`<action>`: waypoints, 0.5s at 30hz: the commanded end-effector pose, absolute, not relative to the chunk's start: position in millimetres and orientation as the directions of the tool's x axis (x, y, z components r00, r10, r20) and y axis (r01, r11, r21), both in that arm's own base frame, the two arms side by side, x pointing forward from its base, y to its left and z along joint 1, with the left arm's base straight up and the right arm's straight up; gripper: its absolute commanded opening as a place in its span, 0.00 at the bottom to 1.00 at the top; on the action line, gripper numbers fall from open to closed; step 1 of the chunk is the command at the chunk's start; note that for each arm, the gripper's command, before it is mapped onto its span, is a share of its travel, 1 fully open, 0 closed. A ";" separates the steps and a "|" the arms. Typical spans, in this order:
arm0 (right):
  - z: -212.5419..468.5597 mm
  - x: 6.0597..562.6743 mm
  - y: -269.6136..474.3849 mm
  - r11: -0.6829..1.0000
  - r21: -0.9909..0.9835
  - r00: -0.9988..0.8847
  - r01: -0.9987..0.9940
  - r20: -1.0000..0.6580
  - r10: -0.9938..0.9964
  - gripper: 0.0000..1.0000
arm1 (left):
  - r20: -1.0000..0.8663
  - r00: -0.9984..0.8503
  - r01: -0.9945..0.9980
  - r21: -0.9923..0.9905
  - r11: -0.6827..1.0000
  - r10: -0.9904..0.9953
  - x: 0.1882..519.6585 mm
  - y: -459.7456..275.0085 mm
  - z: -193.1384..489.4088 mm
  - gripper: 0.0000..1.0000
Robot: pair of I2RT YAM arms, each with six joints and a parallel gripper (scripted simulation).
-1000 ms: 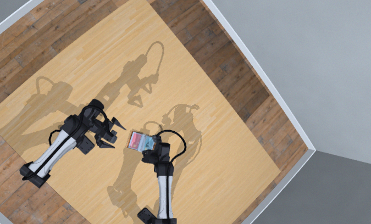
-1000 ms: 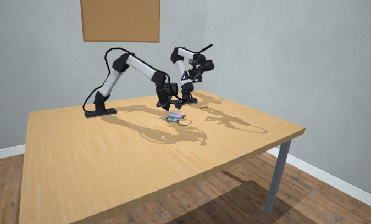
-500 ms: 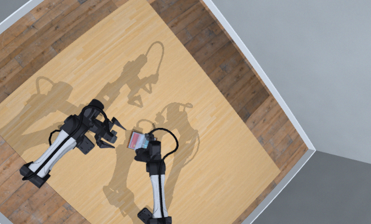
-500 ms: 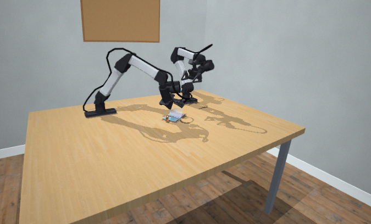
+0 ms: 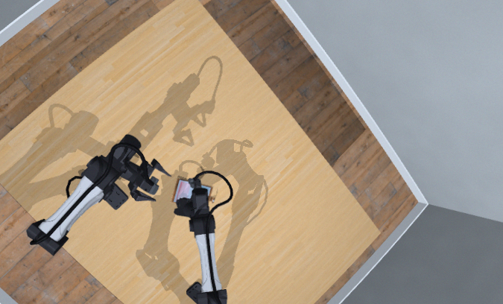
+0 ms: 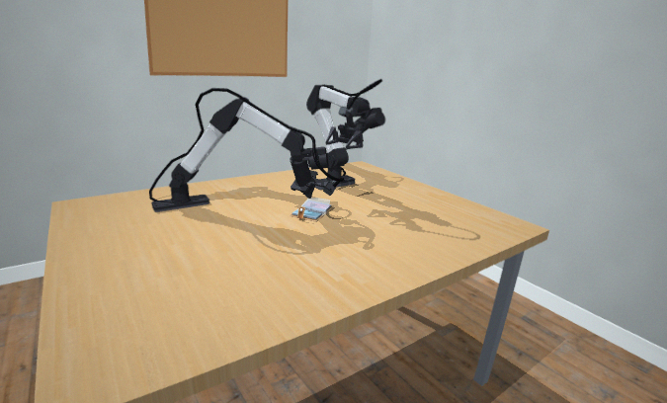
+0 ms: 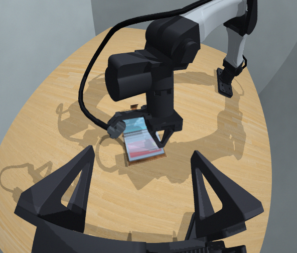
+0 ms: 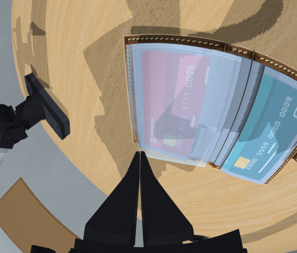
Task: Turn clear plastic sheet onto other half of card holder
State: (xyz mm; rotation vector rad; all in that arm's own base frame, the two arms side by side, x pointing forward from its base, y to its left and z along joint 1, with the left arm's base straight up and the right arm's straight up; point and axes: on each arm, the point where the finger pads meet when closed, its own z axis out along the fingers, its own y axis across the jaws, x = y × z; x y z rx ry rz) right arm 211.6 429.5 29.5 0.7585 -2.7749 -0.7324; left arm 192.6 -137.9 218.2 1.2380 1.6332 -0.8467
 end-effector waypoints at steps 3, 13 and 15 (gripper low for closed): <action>30.3 220.0 441.3 0.743 0.510 -0.863 -0.433 0.004 -0.506 0.01 | -0.930 -0.095 0.963 0.004 0.269 0.355 195.2 -136.7 220.6 1.00; 39.9 221.0 442.7 0.732 0.518 -0.861 -0.441 -0.016 -0.508 0.01 | -0.931 -0.094 0.964 0.004 0.266 0.353 195.0 -137.6 221.0 1.00; 41.3 219.1 439.9 0.733 0.518 -0.861 -0.441 -0.014 -0.508 0.12 | -0.931 -0.094 0.964 0.004 0.266 0.353 195.0 -137.6 221.0 1.00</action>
